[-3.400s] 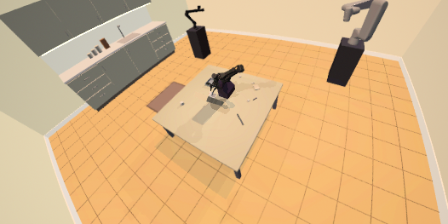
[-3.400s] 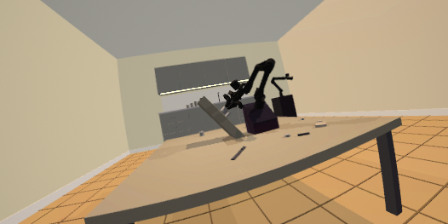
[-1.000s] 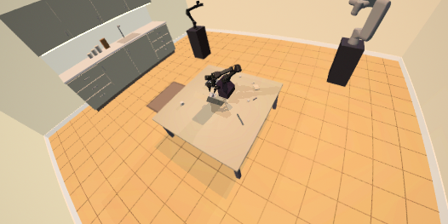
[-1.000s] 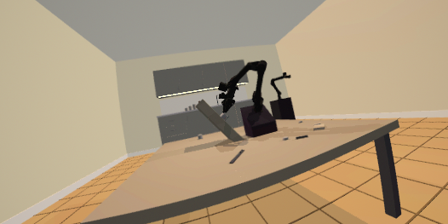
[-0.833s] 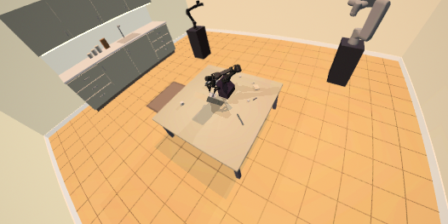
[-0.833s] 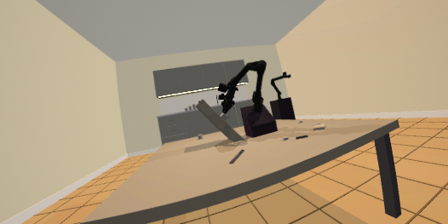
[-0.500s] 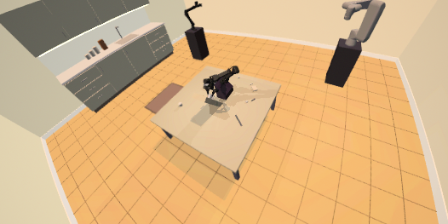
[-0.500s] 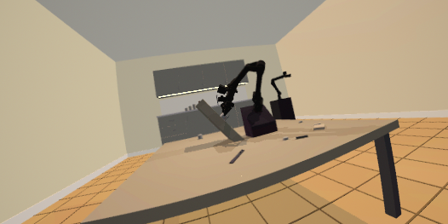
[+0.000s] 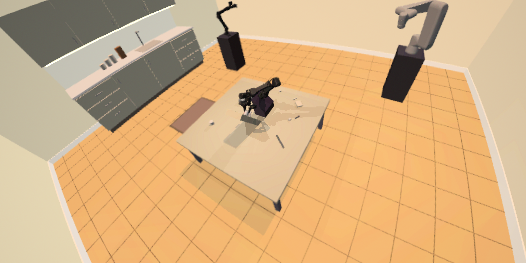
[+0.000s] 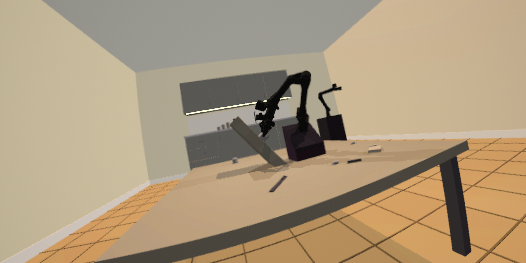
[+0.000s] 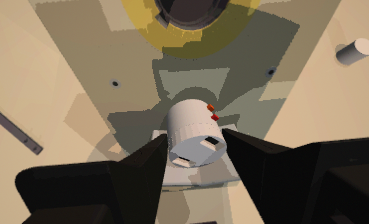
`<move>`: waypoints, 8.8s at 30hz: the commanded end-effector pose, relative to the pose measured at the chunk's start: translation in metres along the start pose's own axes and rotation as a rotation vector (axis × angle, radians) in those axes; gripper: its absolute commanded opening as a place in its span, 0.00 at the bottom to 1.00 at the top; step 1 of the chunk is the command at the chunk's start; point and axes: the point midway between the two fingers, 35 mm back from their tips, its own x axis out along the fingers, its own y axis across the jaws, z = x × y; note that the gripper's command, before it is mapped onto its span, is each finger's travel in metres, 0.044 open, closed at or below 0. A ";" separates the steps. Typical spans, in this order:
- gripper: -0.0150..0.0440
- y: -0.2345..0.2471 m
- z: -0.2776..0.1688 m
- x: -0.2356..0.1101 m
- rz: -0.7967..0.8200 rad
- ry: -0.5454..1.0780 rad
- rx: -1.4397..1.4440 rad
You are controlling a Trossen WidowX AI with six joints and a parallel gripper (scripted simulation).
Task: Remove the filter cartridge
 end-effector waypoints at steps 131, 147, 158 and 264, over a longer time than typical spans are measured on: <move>0.25 -0.268 -0.324 -0.099 -0.929 -0.001 1.539; 0.25 -0.266 -0.351 -0.052 -0.929 0.001 1.540; 0.57 -0.267 -0.350 -0.054 -0.926 -0.001 1.543; 1.00 -0.268 -0.320 -0.105 -0.933 -0.004 1.537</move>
